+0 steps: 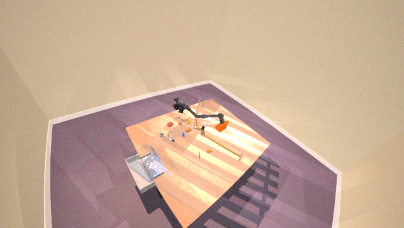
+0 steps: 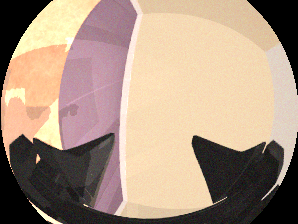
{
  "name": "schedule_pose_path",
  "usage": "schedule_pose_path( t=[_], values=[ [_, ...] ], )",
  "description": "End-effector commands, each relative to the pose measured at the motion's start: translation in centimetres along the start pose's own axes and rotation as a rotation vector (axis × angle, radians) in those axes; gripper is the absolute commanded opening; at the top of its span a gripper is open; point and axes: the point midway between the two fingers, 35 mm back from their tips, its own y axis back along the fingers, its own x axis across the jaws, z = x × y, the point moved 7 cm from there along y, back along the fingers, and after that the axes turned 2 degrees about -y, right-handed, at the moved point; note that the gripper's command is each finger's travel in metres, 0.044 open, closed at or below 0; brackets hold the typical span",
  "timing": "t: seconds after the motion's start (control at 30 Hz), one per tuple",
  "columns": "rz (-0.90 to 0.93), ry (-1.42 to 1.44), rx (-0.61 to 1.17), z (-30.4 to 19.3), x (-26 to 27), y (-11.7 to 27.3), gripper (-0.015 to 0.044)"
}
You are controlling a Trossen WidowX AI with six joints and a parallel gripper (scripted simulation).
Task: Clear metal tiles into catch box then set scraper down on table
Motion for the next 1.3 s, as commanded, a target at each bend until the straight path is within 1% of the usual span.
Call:
schedule_pose_path(
  t=[0.0,0.03,0.8,0.97,1.27],
  values=[
    [0.0,0.0,-0.001,0.0,-0.1,0.0,0.0426],
    [-0.002,0.0,-0.003,0.0,-0.3,0.1,0.044],
    [-0.059,-0.001,-0.09,-0.7,-10.0,2.6,0.044],
    [-0.064,-0.002,-0.094,-0.8,-10.6,2.8,0.044],
    [-0.126,-0.052,-0.019,-5.0,-13.1,2.2,0.044]
  ],
)
